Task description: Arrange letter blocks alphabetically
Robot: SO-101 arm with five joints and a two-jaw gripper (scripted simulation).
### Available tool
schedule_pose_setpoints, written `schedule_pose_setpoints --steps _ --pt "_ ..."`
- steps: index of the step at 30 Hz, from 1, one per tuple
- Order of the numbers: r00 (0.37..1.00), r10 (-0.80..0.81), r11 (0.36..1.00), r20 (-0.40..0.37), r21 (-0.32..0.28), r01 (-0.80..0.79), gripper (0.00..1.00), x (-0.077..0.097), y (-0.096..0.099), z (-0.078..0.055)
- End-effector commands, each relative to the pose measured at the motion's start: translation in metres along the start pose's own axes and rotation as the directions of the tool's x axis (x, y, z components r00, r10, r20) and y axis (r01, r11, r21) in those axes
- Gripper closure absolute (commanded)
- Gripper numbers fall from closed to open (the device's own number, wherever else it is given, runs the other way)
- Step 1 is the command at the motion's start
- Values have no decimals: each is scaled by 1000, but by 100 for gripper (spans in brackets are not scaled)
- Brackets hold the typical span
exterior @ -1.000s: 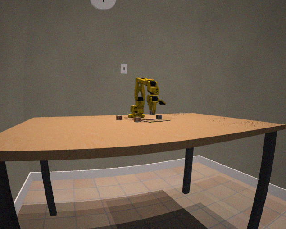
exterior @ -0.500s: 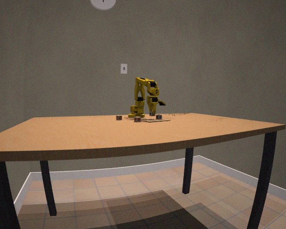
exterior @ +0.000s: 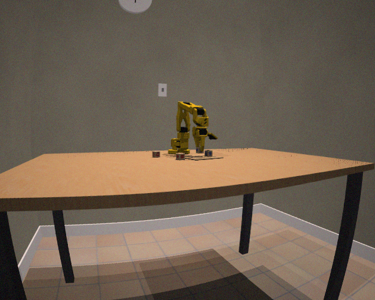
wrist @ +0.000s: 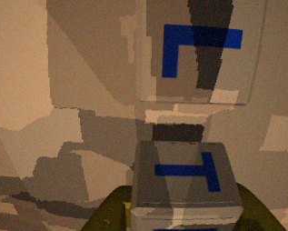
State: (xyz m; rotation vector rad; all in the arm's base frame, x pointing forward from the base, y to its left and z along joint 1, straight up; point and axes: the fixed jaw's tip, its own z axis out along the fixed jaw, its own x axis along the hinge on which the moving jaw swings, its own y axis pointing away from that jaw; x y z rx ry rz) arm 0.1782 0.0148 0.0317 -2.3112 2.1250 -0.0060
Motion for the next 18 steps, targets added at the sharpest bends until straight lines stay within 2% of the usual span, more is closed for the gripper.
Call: schedule_pose_setpoints --steps 1,18 --pt "1000 0 998 2 55 -1 100 0 -7 -5" --pt "1000 0 998 2 55 -1 100 0 -7 1"
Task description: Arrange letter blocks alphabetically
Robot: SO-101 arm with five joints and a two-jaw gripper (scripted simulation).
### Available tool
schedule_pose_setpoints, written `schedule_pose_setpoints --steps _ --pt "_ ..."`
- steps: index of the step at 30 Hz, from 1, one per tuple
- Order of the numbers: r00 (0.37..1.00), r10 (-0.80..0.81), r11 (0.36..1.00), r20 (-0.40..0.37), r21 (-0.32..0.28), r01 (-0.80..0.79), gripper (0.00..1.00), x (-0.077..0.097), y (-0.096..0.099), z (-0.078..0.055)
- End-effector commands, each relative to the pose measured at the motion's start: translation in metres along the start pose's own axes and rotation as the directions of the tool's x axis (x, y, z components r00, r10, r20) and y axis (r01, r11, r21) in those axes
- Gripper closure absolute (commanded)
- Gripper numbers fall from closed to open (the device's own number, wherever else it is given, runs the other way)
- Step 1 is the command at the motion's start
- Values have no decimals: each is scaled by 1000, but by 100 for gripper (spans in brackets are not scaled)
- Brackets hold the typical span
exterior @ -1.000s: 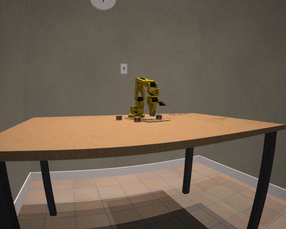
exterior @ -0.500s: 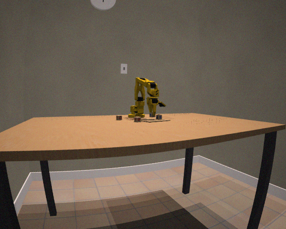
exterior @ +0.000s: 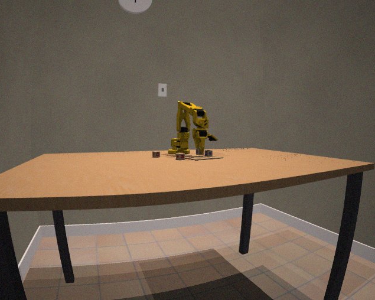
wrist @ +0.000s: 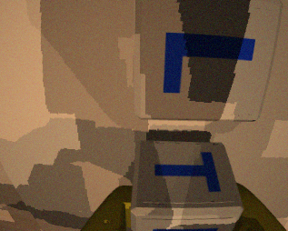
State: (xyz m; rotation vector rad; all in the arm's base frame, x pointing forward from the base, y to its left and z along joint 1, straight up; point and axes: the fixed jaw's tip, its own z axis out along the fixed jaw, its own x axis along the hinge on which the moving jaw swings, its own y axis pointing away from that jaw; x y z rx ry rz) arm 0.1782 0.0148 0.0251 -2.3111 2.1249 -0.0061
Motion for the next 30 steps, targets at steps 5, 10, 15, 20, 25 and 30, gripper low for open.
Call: schedule_pose_setpoints --steps 5,10,15,20,25,30 --pt "1000 0 998 2 55 -1 100 -1 -8 -5" --pt "1000 0 998 2 55 -1 100 -1 -8 -4" --pt "1000 0 998 2 55 -1 100 -1 -8 -2" --pt "1000 0 998 2 55 -1 100 -1 -8 -1" --pt "1000 0 998 2 55 -1 99 -1 -8 -1" --pt "1000 0 998 2 55 -1 92 -1 -8 -1"
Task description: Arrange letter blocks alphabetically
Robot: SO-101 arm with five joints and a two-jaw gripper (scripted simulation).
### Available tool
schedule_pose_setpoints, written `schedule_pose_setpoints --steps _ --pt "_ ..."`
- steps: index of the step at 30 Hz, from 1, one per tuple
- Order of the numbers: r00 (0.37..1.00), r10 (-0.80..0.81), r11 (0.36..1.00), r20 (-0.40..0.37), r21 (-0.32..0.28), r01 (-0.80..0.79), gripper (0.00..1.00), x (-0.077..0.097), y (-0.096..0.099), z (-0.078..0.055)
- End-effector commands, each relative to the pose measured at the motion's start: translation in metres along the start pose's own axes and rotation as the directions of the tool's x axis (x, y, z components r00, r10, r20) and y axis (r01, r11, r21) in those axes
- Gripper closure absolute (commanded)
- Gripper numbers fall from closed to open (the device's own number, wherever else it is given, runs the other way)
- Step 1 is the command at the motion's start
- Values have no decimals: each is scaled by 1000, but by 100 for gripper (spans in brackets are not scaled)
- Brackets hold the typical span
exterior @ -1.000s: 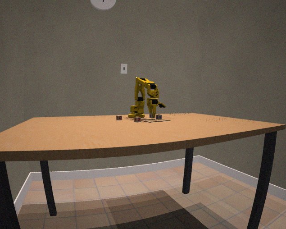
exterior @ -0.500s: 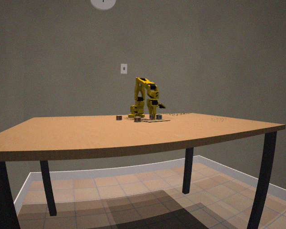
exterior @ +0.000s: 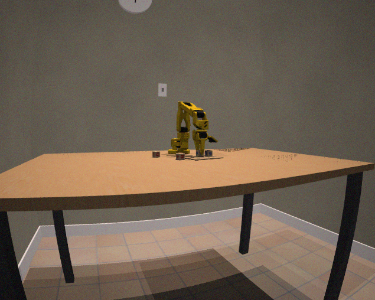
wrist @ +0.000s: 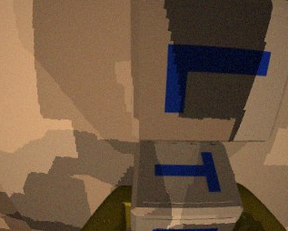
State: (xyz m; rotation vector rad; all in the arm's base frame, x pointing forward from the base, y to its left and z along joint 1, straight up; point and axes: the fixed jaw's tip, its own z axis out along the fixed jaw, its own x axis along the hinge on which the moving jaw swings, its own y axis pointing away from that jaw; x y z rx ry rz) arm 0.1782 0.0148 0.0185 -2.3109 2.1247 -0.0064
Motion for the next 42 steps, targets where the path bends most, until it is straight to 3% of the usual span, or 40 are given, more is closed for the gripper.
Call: schedule_pose_setpoints --steps 1,42 --pt "1000 0 998 2 55 -1 90 -1 -8 -7" --pt "1000 0 998 2 55 -1 67 -1 -8 -7"
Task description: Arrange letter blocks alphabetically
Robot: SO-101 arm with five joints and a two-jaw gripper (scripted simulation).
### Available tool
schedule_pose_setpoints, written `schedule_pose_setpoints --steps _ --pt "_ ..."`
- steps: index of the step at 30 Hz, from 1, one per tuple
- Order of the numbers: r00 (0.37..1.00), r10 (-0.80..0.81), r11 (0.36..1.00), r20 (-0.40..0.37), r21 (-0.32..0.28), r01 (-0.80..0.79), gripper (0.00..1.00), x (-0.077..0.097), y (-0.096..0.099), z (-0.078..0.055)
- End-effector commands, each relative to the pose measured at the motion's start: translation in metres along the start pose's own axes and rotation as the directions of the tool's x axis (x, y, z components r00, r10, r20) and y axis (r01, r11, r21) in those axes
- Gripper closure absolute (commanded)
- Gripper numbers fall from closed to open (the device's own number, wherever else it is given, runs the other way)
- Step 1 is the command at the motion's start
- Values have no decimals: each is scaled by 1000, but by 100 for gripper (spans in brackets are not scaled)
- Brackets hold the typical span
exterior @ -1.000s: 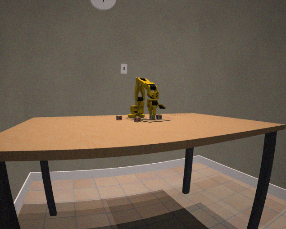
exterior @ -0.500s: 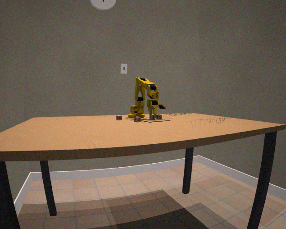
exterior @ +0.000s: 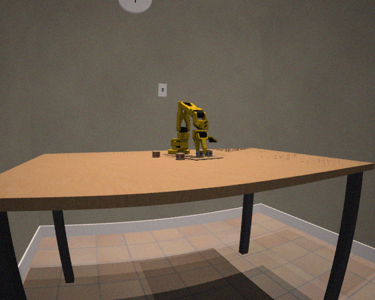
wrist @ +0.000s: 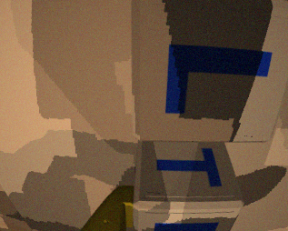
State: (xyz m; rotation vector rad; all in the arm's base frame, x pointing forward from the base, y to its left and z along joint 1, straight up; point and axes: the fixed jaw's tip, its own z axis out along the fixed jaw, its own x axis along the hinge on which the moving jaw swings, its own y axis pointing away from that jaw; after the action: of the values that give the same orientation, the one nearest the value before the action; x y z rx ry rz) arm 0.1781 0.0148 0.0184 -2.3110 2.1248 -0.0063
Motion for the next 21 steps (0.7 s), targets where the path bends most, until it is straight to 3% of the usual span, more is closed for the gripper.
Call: schedule_pose_setpoints --steps 1,8,21 --pt "1000 0 998 2 55 -1 67 0 -8 -7" --pt "1000 0 998 2 55 -1 67 0 -9 -13" --pt "1000 0 998 2 55 -1 67 0 -9 -48"
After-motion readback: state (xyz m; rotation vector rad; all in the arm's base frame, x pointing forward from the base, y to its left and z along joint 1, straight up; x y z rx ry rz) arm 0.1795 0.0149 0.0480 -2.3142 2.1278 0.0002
